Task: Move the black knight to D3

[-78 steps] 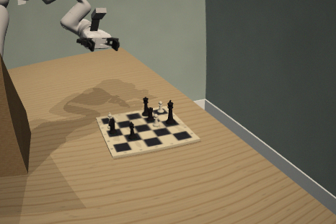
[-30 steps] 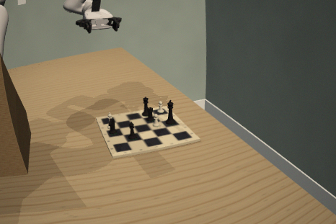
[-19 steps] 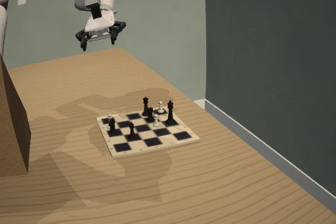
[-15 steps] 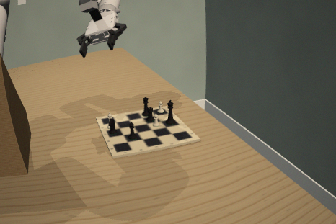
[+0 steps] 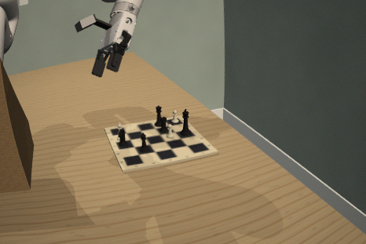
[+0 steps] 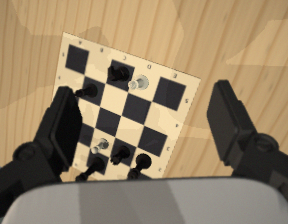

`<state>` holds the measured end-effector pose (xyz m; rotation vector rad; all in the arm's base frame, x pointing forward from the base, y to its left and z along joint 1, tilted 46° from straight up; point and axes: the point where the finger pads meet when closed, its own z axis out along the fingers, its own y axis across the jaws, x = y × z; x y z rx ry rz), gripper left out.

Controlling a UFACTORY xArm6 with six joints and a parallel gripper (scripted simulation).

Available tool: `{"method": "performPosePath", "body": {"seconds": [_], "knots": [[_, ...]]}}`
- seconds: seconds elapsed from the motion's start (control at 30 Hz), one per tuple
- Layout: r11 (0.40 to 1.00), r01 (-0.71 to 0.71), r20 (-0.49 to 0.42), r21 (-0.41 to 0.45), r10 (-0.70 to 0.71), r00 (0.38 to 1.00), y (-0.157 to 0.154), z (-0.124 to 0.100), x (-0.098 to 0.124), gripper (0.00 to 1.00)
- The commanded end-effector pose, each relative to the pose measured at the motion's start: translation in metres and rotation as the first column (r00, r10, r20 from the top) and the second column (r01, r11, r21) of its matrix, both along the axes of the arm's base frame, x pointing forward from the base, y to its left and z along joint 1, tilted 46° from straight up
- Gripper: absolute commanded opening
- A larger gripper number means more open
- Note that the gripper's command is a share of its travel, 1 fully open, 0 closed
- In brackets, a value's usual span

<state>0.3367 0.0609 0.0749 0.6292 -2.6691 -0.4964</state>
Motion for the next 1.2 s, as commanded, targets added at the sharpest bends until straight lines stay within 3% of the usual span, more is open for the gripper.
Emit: {"method": "performPosePath", "body": {"seconds": [0.0, 0.1, 0.17, 0.23, 0.33, 0.57, 0.6, 1.17], "knots": [[0.962, 0.265, -0.054, 0.062, -0.262, 0.964, -0.007, -0.014, 0.003, 1.00], [0.908, 0.412, -0.096, 0.079, -0.405, 0.909, -0.013, -0.022, 0.005, 1.00], [0.908, 0.412, -0.096, 0.079, -0.405, 0.909, -0.013, -0.022, 0.005, 1.00], [0.811, 0.579, -0.152, 0.083, -0.564, 0.812, -0.026, -0.036, 0.010, 1.00], [0.737, 0.671, -0.185, 0.082, -0.650, 0.737, -0.033, -0.042, 0.013, 1.00], [0.445, 0.894, -0.288, 0.045, -0.851, 0.438, -0.057, -0.060, 0.018, 1.00], [0.425, 0.904, -0.294, 0.041, -0.860, 0.417, -0.059, -0.061, 0.019, 1.00], [0.408, 0.912, -0.299, 0.038, -0.866, 0.401, -0.060, -0.062, 0.019, 1.00]]}}
